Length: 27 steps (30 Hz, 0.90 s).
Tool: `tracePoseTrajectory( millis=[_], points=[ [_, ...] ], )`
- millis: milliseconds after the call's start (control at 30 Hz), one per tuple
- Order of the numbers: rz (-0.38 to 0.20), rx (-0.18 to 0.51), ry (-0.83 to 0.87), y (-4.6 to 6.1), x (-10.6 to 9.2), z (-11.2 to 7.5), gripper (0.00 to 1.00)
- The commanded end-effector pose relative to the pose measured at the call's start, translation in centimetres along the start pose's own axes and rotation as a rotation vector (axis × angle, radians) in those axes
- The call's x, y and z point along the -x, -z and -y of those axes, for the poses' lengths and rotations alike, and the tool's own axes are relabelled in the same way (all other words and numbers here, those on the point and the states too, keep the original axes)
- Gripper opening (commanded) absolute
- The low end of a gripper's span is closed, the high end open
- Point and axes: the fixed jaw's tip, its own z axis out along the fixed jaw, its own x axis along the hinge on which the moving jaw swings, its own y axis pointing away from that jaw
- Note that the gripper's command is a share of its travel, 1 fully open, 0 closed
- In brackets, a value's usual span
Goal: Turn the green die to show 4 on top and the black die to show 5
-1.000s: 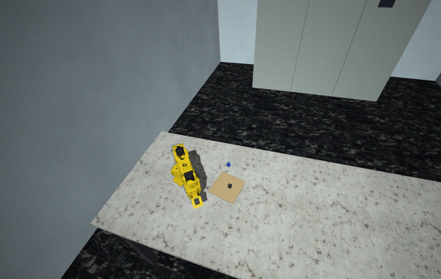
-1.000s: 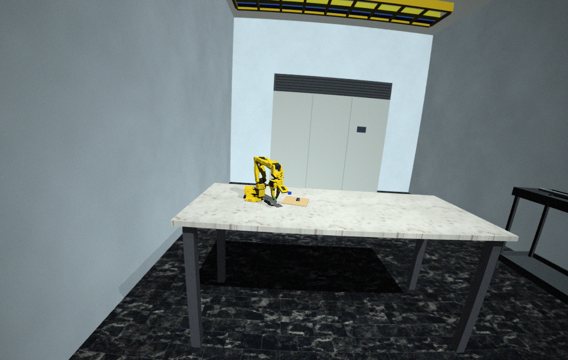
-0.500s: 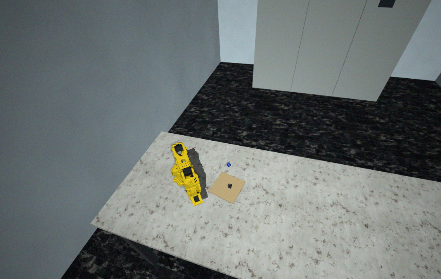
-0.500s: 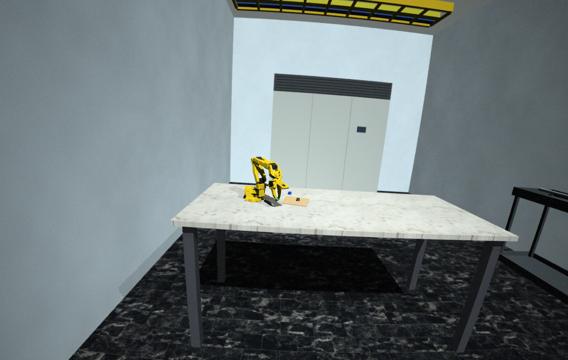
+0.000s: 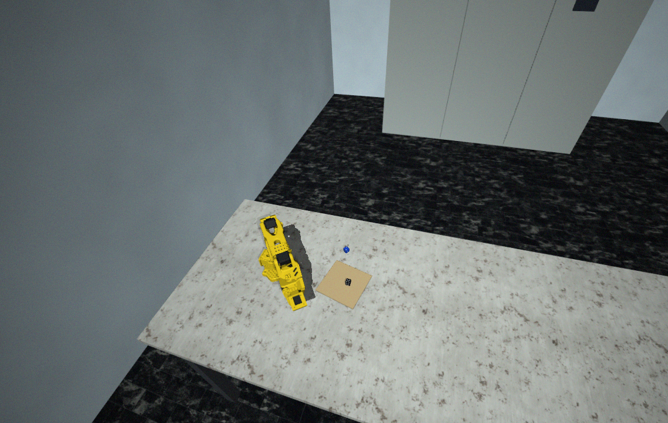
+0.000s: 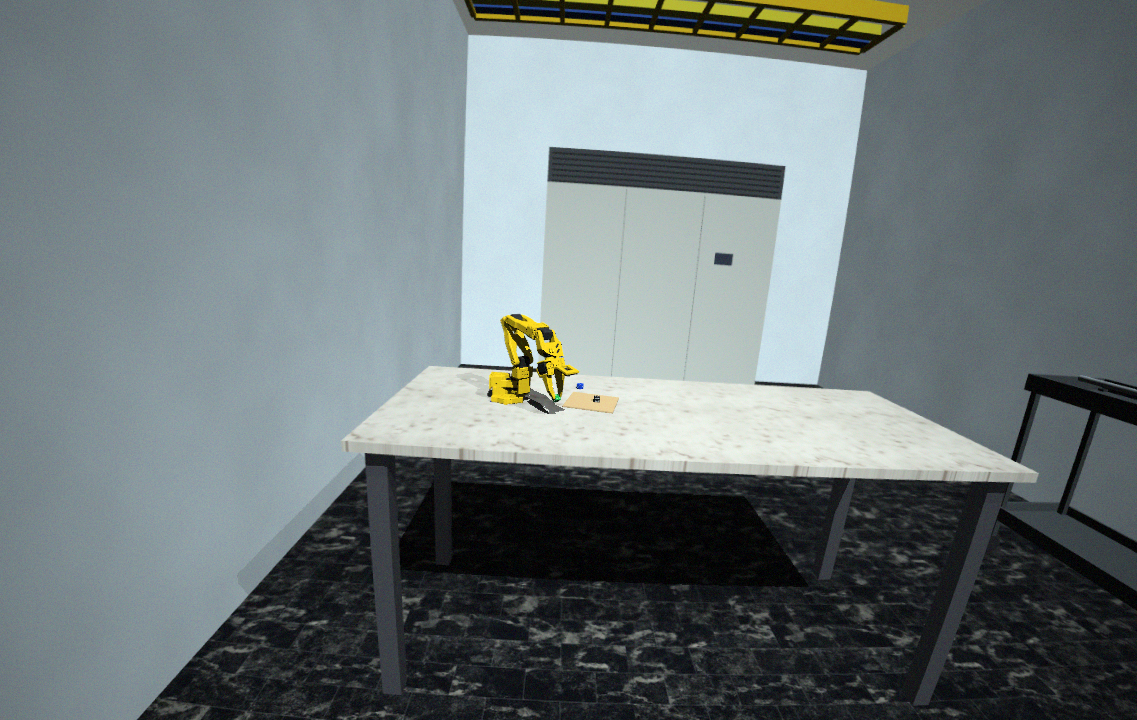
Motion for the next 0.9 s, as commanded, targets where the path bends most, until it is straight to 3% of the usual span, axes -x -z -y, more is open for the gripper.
tracePoseTrajectory(
  millis=[0, 267, 333, 600, 867],
  points=[
    [0.078, 0.006, 0.008, 0.4, 0.9, -0.2, 0.00],
    [0.240, 0.011, 0.013, -0.1, 1.8, -0.2, 0.00],
    [0.240, 0.011, 0.013, -0.1, 1.8, -0.2, 0.00],
    [0.401, 0.016, 0.018, -0.2, 2.7, -0.3, 0.00],
    [0.435, 0.017, 0.019, -0.2, 2.8, -0.3, 0.00]
  ],
)
